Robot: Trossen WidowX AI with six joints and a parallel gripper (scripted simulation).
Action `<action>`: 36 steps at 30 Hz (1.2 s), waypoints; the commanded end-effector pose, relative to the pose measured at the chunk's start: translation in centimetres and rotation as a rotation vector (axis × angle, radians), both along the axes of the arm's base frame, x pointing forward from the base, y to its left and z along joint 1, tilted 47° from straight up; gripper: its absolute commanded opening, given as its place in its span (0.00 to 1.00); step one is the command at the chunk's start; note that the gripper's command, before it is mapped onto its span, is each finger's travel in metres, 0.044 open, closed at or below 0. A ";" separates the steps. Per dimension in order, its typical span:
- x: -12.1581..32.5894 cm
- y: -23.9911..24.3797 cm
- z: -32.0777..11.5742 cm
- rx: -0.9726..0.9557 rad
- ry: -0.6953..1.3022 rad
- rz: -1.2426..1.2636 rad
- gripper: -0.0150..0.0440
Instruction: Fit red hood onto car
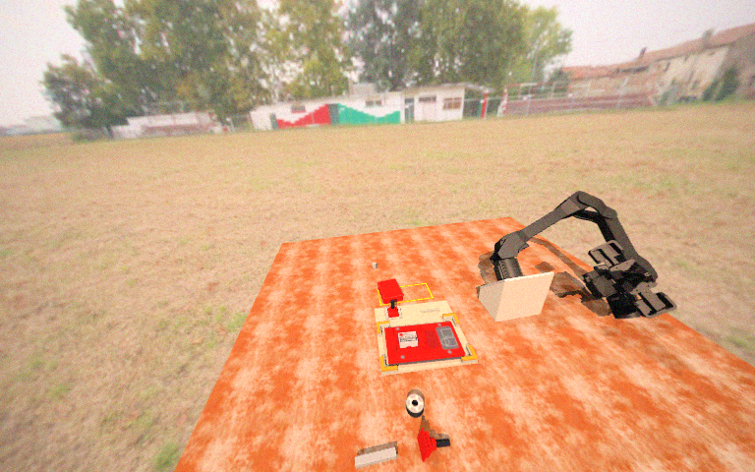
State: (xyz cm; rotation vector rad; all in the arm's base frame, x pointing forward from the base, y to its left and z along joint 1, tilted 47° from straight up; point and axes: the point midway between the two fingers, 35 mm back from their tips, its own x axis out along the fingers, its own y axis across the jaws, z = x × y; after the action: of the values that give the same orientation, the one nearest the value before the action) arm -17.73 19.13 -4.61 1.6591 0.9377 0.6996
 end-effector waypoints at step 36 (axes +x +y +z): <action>31.9 6.0 5.5 1.941 0.831 -1.315 1.00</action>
State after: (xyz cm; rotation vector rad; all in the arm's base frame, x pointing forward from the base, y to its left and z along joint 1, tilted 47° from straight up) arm 12.42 26.07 0.55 3.5637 -0.8829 -0.4268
